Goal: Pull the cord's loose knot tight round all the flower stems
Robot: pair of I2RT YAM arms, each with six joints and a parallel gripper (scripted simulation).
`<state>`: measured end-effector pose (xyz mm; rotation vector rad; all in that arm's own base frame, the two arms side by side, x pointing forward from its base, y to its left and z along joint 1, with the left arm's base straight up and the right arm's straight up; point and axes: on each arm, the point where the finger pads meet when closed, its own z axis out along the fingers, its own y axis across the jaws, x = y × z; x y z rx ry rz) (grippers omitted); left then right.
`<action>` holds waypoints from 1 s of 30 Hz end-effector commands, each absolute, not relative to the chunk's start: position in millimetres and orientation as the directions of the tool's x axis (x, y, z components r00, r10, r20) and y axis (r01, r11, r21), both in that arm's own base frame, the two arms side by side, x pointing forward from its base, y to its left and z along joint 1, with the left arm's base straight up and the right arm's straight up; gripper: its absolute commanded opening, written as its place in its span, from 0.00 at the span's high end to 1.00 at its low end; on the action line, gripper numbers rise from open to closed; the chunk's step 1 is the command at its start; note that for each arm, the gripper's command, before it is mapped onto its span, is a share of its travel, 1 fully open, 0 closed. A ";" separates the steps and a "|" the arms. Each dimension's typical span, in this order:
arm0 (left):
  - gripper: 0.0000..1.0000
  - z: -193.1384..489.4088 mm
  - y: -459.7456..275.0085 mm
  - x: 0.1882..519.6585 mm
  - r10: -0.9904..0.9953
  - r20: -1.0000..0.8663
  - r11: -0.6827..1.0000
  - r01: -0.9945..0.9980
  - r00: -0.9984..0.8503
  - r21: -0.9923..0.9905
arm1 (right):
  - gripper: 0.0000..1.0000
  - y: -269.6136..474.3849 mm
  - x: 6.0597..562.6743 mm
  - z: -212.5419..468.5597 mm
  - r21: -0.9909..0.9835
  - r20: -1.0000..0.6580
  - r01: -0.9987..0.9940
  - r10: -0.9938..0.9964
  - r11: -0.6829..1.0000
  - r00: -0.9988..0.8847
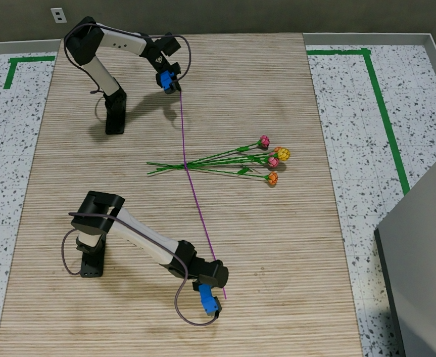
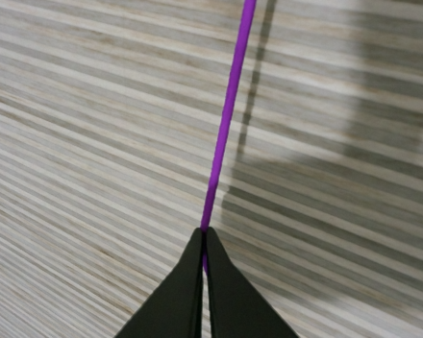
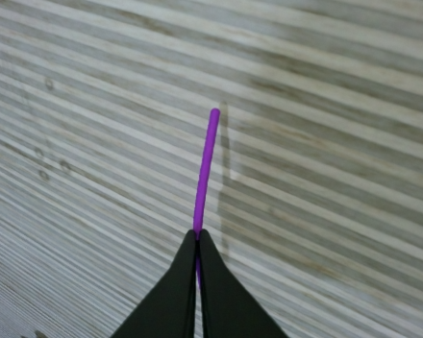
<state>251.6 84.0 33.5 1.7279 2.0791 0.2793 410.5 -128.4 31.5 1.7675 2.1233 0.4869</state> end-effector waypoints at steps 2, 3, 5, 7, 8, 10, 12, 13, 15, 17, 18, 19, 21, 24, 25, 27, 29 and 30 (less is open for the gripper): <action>0.89 36.6 86.3 253.7 0.973 -0.184 0.208 0.882 -0.141 0.422 | 0.89 -132.1 413.6 38.4 0.477 -0.052 0.862 0.985 0.172 -0.167; 0.77 36.3 84.8 250.2 0.972 -0.188 0.208 0.884 -0.139 0.419 | 0.77 -132.1 409.4 42.4 0.481 -0.051 0.859 0.984 0.174 -0.170; 0.73 44.2 85.8 247.2 0.973 -0.186 0.204 0.877 -0.134 0.435 | 0.73 -133.7 402.0 52.8 0.491 -0.055 0.853 0.984 0.177 -0.172; 0.73 44.2 85.8 247.2 0.973 -0.186 0.204 0.877 -0.134 0.435 | 0.73 -133.7 402.0 52.8 0.491 -0.055 0.853 0.984 0.177 -0.172; 0.73 50.9 87.7 247.1 0.975 -0.182 0.201 0.871 -0.131 0.449 | 0.73 -136.0 401.8 61.1 0.502 -0.063 0.846 0.983 0.180 -0.171; 0.51 67.7 92.2 249.0 0.977 -0.172 0.195 0.860 -0.127 0.471 | 0.51 -139.0 405.1 80.3 0.521 -0.078 0.833 0.982 0.185 -0.170; 0.35 82.3 94.4 246.5 0.977 -0.169 0.193 0.858 -0.127 0.475 | 0.35 -139.5 404.2 98.4 0.531 -0.086 0.826 0.982 0.188 -0.169; 0.35 89.3 95.2 243.8 0.978 -0.168 0.193 0.858 -0.127 0.476 | 0.35 -139.5 401.8 103.7 0.531 -0.086 0.826 0.982 0.189 -0.169; 0.35 95.1 94.6 236.5 0.976 -0.173 0.197 0.865 -0.129 0.461 | 0.35 -134.8 394.3 82.3 0.486 -0.059 0.856 0.984 0.177 -0.170; 0.35 84.4 92.2 231.1 0.974 -0.180 0.202 0.881 -0.136 0.428 | 0.35 -134.5 394.8 73.2 0.474 -0.056 0.864 0.984 0.173 -0.167; 0.35 83.8 92.2 232.1 0.974 -0.180 0.203 0.880 -0.137 0.430 | 0.35 -133.8 394.4 69.4 0.467 -0.051 0.867 0.984 0.172 -0.168; 0.35 83.0 91.9 231.9 0.973 -0.182 0.207 0.880 -0.140 0.427 | 0.35 -133.1 394.5 68.7 0.466 -0.049 0.868 0.984 0.172 -0.169; 0.35 81.2 91.6 231.5 0.973 -0.185 0.208 0.883 -0.141 0.422 | 0.35 -132.1 393.1 67.4 0.463 -0.047 0.869 0.984 0.172 -0.170; 0.35 80.2 90.7 229.9 0.970 -0.190 0.216 0.885 -0.148 0.412 | 0.35 -131.1 391.6 64.9 0.458 -0.043 0.872 0.984 0.172 -0.171; 0.35 82.0 91.4 229.6 0.969 -0.191 0.224 0.884 -0.157 0.410 | 0.35 -132.2 394.5 68.5 0.466 -0.048 0.867 0.984 0.173 -0.171; 0.35 85.7 89.6 230.7 0.965 -0.193 0.243 0.880 -0.177 0.409 | 0.35 -132.1 394.4 66.5 0.463 -0.045 0.870 0.984 0.172 -0.171; 0.35 86.7 83.4 230.5 0.959 -0.203 0.264 0.879 -0.196 0.397 | 0.35 -132.1 394.4 66.5 0.463 -0.045 0.870 0.984 0.172 -0.171; 0.35 86.9 79.1 230.5 0.955 -0.211 0.276 0.879 -0.207 0.388 | 0.35 -132.1 394.4 66.5 0.463 -0.045 0.870 0.984 0.172 -0.171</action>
